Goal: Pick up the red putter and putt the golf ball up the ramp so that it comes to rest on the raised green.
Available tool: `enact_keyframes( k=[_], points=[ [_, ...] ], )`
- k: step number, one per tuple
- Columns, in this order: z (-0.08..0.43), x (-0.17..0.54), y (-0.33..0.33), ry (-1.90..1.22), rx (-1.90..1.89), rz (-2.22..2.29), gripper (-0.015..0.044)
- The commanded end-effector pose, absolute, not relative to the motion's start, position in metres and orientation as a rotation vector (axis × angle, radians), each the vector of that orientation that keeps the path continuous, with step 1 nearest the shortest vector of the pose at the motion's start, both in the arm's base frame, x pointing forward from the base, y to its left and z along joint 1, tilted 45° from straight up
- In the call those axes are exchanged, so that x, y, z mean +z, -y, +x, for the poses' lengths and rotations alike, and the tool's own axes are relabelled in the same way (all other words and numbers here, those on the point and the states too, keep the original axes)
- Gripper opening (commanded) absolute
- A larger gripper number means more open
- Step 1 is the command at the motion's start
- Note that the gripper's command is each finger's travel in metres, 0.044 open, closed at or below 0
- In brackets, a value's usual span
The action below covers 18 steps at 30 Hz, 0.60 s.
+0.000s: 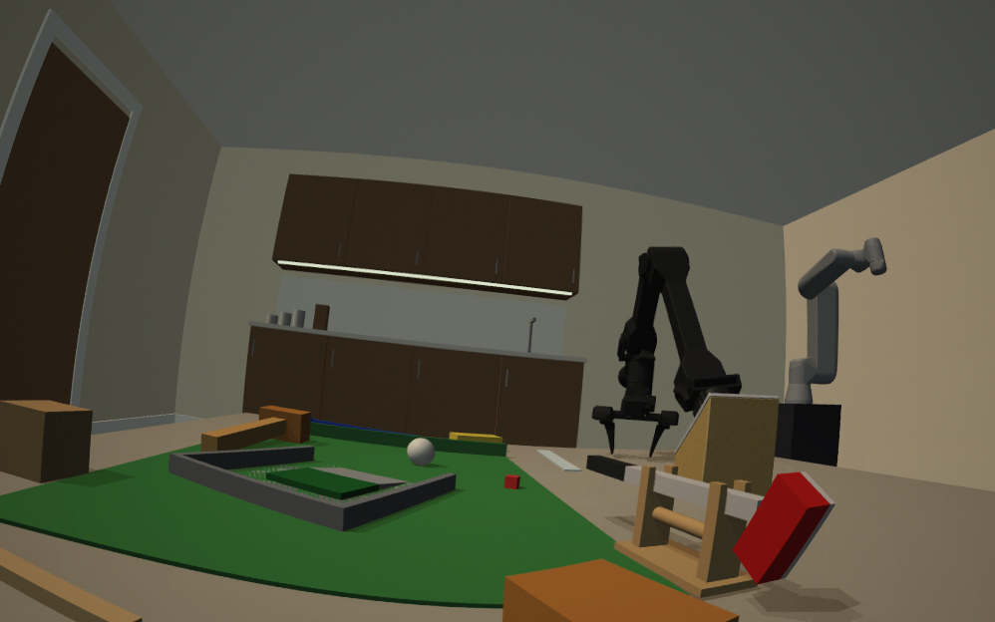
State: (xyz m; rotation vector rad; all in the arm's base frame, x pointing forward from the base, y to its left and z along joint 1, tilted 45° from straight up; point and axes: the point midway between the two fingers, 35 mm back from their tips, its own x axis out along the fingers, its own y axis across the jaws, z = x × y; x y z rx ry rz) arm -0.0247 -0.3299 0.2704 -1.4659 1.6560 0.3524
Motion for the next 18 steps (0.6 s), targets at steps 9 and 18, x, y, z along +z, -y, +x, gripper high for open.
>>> enact_keyframes(
  k=[9, 18],
  points=[
    [0.037, 0.282, 0.342, -1.557, 0.182, -1.485, 0.0440],
    [0.143, 0.288, 0.334, -1.323, 0.025, -1.460, 0.0440]
  ],
)
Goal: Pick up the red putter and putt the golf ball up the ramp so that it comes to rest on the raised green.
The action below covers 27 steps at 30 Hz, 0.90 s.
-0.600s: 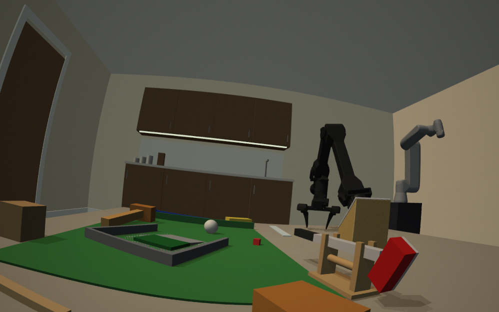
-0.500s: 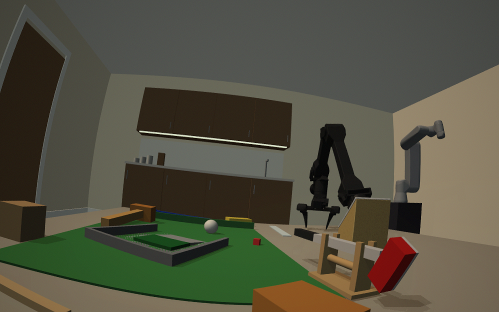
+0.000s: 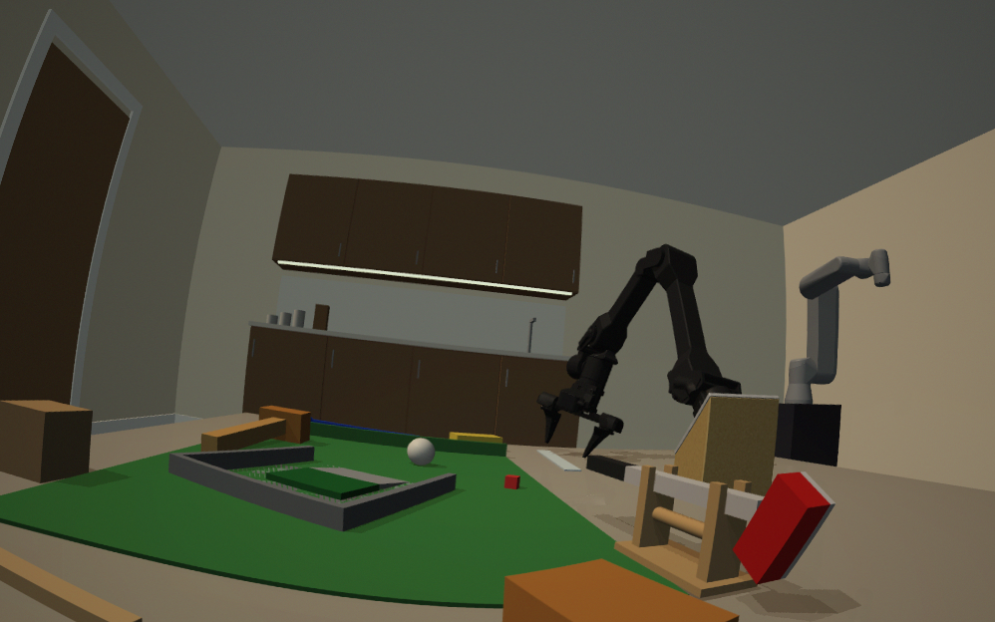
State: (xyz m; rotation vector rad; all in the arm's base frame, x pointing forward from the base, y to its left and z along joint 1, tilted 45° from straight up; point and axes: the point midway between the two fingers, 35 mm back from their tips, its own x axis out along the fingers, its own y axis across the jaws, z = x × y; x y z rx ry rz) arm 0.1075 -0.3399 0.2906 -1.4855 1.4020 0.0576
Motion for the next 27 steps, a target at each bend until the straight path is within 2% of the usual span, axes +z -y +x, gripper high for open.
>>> enact_keyframes(
  k=[1, 11, 16, 22, 27],
  points=[
    [0.155, 0.288, 0.330, -1.294, 0.015, -1.453, 0.0440],
    [0.273, 0.252, 0.269, -1.073, 0.114, -1.340, 0.0440],
    [0.325, 0.201, 0.220, -1.067, 0.299, -1.264, 0.0440],
    [0.366, 0.139, 0.145, -1.108, 0.517, -1.205, 0.0440],
    [0.377, 0.090, 0.072, -1.140, 0.701, -1.240, 0.0440]
  ],
)
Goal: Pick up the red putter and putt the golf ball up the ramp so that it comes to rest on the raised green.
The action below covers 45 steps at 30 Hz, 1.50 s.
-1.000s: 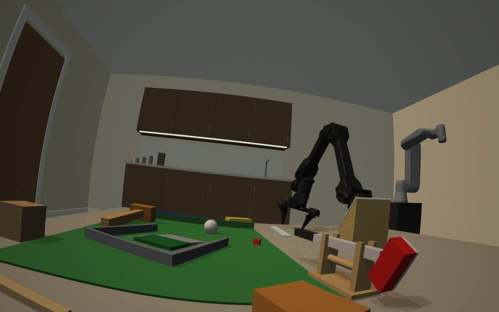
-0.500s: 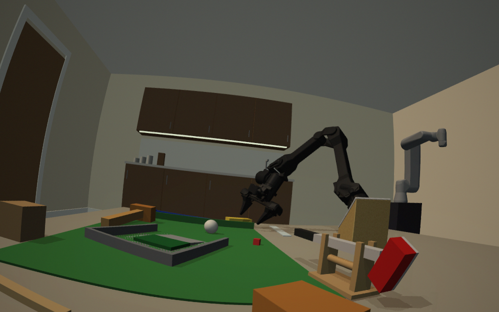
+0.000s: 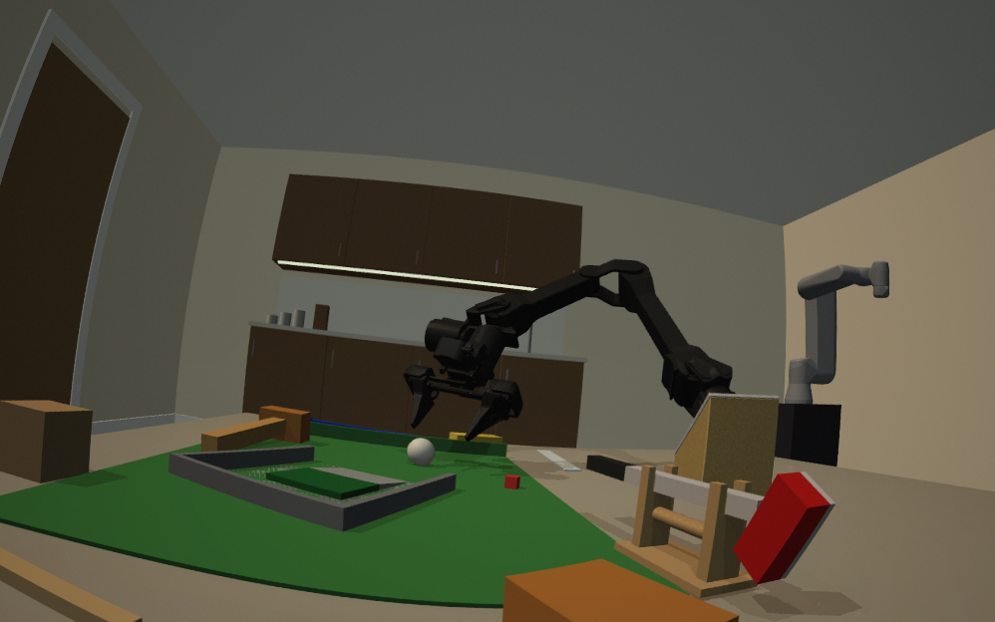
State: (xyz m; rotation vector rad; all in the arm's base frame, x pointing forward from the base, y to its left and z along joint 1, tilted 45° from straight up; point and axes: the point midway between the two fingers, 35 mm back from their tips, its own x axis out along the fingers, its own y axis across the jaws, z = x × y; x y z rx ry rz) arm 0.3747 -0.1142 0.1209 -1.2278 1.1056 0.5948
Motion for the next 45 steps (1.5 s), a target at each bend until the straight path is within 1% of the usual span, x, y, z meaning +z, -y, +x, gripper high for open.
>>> enact_keyframes(
  k=[1, 6, 11, 17, 22, 24, 29, 45],
  points=[
    [0.377, 0.083, 0.061, -1.146, 0.727, -1.248, 0.0440],
    [0.372, 0.051, 0.013, -1.203, 0.830, -1.259, 0.0440],
    [0.347, 0.003, -0.057, -1.310, 0.956, -1.308, 0.0440],
    [0.293, -0.049, -0.125, -1.445, 1.049, -1.448, 0.0440],
    [0.238, -0.085, -0.161, -1.531, 1.061, -1.627, 0.0440],
    [0.231, -0.089, -0.164, -1.539, 1.058, -1.656, 0.0440],
    [0.230, -0.092, -0.164, -1.539, 1.058, -1.655, 0.0440],
    [0.231, -0.125, -0.133, -1.540, 1.056, -1.657, 0.0440]
  ],
)
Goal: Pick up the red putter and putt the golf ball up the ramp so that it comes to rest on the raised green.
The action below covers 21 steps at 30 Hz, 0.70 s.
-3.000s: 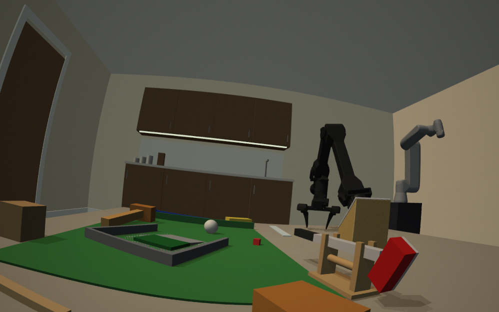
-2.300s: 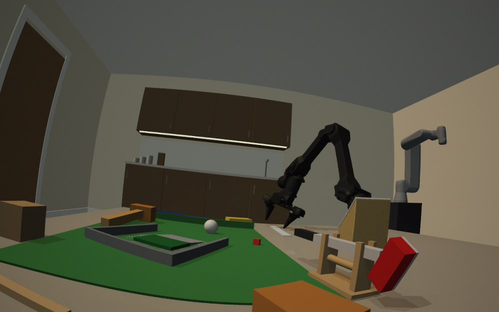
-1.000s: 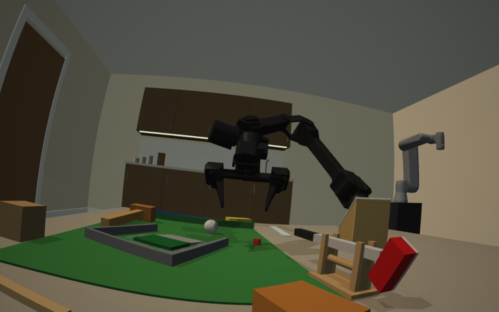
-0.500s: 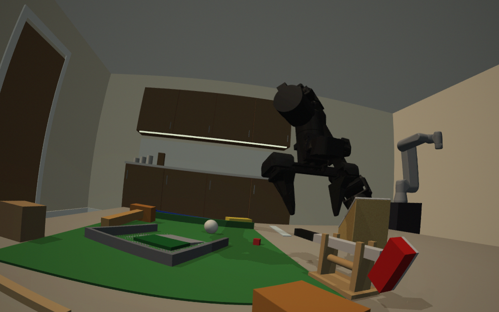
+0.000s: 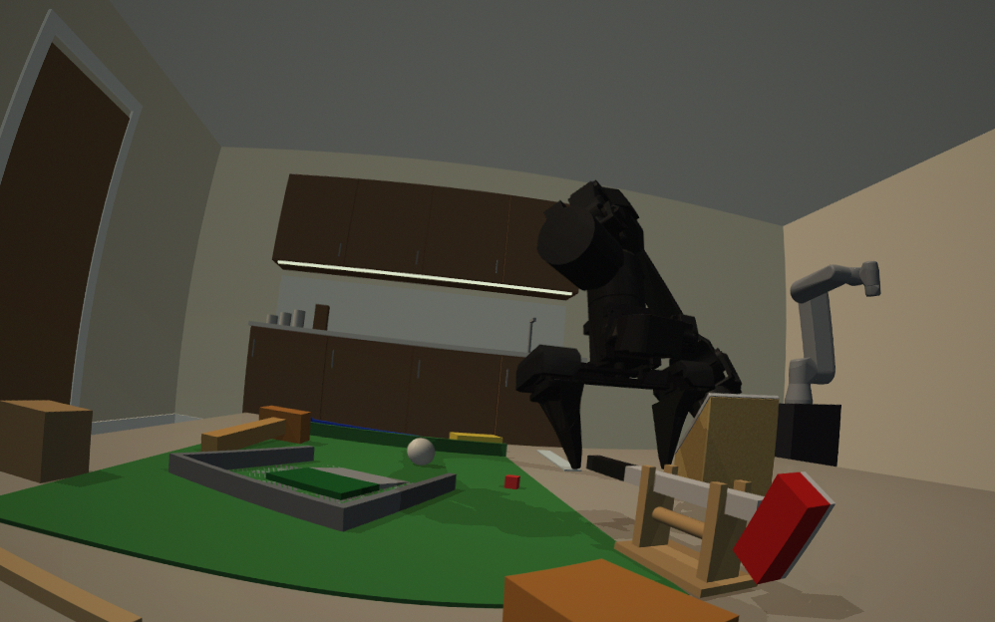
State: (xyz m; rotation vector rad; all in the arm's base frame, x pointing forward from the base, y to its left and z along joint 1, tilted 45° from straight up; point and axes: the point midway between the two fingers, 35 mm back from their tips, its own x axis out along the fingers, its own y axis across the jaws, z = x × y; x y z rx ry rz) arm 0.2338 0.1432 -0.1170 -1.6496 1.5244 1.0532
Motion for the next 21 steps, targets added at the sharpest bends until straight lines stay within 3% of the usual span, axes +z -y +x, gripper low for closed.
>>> enact_keyframes(
  k=[1, 21],
  points=[
    [0.231, -0.125, -0.133, -1.540, 1.056, -1.657, 0.0440],
    [0.232, -0.142, -0.117, -1.541, 1.055, -1.658, 0.0440]
  ],
)
